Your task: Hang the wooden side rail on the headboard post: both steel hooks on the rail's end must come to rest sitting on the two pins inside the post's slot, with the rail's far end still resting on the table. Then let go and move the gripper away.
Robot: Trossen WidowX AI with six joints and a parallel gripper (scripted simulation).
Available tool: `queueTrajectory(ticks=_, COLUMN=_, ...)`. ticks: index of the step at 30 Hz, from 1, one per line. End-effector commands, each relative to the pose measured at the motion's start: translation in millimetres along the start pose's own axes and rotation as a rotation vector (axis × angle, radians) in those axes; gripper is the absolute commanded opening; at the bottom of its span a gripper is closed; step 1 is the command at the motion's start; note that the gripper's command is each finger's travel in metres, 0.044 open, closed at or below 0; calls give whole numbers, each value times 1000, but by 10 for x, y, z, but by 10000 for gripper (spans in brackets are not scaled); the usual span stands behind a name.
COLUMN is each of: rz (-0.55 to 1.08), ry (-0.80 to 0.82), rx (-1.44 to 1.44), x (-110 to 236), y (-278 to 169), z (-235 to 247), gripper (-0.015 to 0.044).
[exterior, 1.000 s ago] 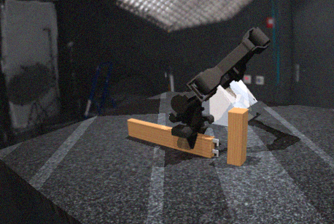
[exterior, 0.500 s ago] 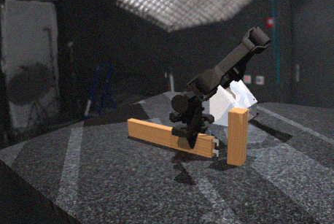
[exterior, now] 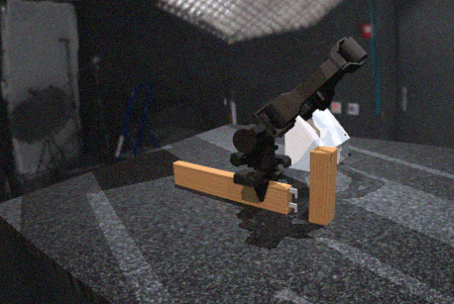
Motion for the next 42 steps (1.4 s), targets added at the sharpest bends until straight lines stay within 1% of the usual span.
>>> queueTrajectory(ticks=1, rz=-2, ry=-2, rx=-4, x=11, y=-1, z=4, gripper=0)
queueTrajectory(ticks=42, rz=-2, ry=-2, rx=-4, x=79, y=-1, z=4, gripper=0)
Point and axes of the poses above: the point midway between the two fingers, 35 mm back from their tips, its own x axis back along the fingers, its own z axis across the jaws, y = z × x, the point moved 8 cm from there along x, back along the fingers, and after that the axes turned 9 degrees about x, right-handed, at the moved point
